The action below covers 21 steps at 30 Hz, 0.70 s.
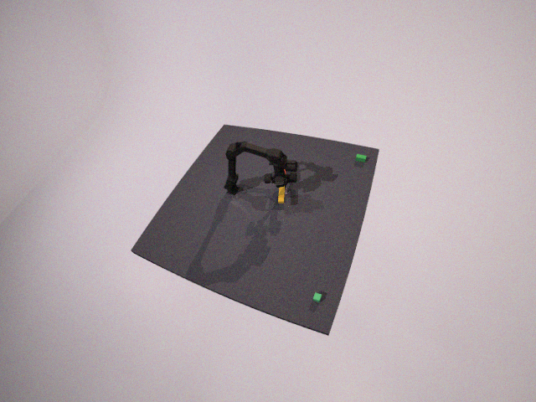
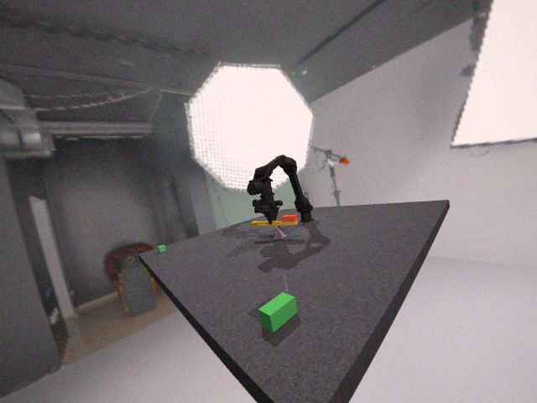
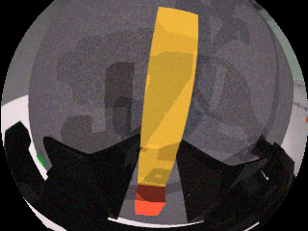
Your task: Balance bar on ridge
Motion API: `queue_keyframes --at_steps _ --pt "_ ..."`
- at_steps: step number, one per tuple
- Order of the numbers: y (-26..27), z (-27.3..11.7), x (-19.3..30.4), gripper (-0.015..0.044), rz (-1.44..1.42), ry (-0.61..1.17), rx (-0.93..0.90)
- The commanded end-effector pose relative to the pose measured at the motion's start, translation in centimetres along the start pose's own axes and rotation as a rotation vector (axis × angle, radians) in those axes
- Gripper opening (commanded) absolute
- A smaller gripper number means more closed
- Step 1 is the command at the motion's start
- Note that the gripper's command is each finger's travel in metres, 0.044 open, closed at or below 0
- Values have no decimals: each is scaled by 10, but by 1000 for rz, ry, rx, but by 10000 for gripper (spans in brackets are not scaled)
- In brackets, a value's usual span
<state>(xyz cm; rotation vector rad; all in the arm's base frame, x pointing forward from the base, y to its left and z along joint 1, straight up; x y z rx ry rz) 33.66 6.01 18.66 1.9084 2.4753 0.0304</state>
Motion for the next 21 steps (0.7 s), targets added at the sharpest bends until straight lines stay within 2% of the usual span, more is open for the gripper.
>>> queue_keyframes --at_steps 1,21 --pt "0 0 0 0 2 -1 -2" --pt "0 2 0 0 2 -1 -2"
Point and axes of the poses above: the point midway between the two fingers, 35 mm back from their tips, its own z axis out along the fingers, its own y axis across the jaws, x = y × z, the point moved 7 cm from there along -z, back along the fingers, and after that the axes turned 4 degrees about z, right-handed, at the moved point
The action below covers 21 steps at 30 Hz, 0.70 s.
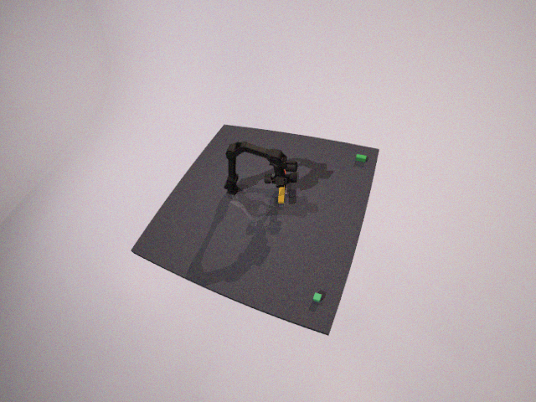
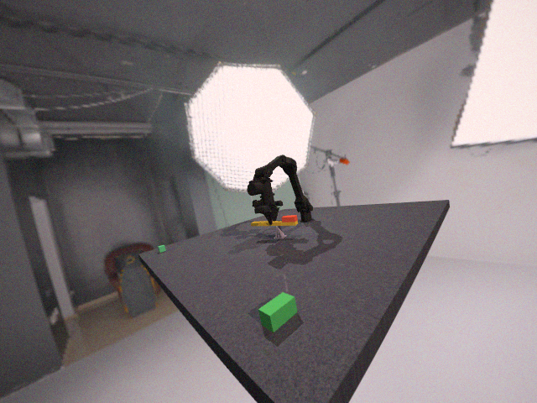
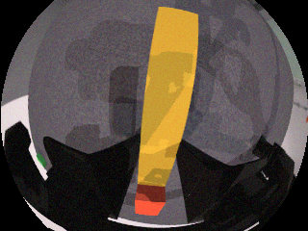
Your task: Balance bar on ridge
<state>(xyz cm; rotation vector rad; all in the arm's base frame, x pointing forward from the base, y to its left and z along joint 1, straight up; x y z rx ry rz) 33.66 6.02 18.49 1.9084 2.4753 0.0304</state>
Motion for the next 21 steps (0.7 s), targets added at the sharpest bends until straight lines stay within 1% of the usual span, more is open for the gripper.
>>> queue_keyframes --at_steps 1,21 --pt "0 0 0 0 2 -1 -2" --pt "0 2 0 0 2 -1 -2"
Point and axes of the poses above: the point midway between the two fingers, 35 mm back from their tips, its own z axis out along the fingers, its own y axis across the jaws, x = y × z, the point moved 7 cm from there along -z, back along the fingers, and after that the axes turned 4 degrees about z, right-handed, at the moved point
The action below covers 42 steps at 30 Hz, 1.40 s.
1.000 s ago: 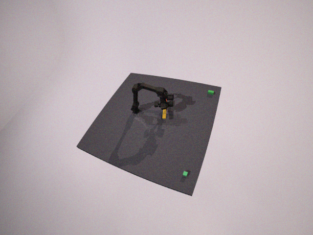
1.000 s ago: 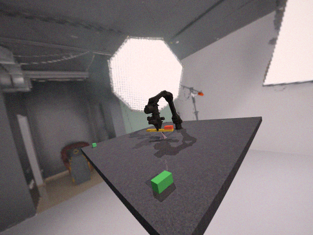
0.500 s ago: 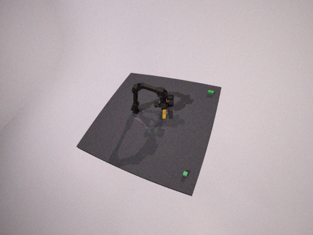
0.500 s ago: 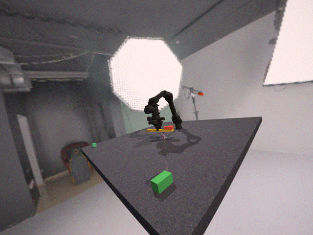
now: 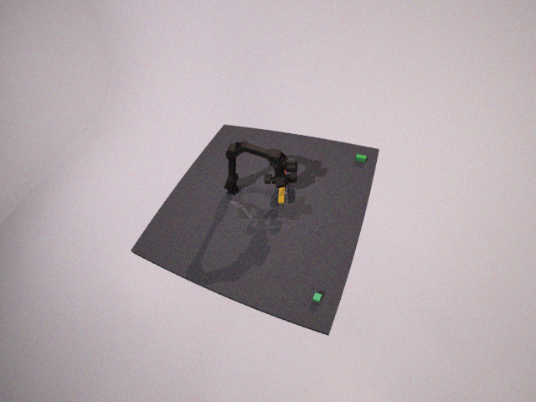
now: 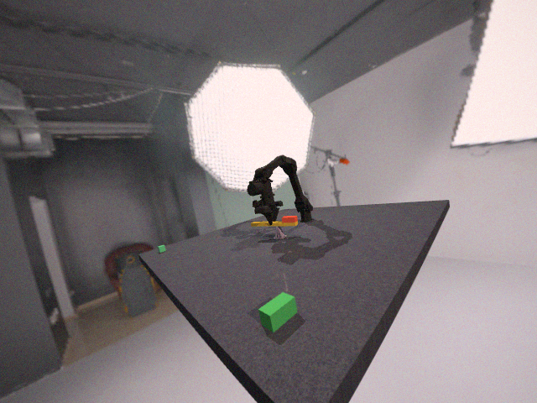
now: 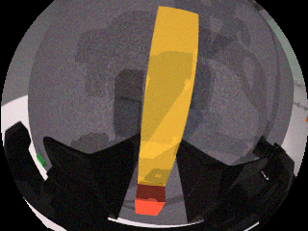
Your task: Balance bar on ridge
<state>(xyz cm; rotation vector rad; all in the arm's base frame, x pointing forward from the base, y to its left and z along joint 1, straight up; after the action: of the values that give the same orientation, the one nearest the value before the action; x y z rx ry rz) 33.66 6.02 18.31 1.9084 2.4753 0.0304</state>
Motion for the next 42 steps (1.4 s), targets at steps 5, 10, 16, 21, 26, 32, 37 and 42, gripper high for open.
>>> queue_keyframes --at_steps 5,10,16,21,26,32,37,42 --pt "0 1 0 0 2 -1 -2" --pt "0 1 0 0 2 -1 -2" --pt "0 2 0 0 2 -1 -2" --pt "0 2 0 0 2 -1 -2" --pt "0 2 0 0 2 -1 -2" --pt "0 3 0 0 2 -1 -2" --pt "0 3 0 0 2 -1 -2" --pt "0 4 0 0 2 -1 -2"
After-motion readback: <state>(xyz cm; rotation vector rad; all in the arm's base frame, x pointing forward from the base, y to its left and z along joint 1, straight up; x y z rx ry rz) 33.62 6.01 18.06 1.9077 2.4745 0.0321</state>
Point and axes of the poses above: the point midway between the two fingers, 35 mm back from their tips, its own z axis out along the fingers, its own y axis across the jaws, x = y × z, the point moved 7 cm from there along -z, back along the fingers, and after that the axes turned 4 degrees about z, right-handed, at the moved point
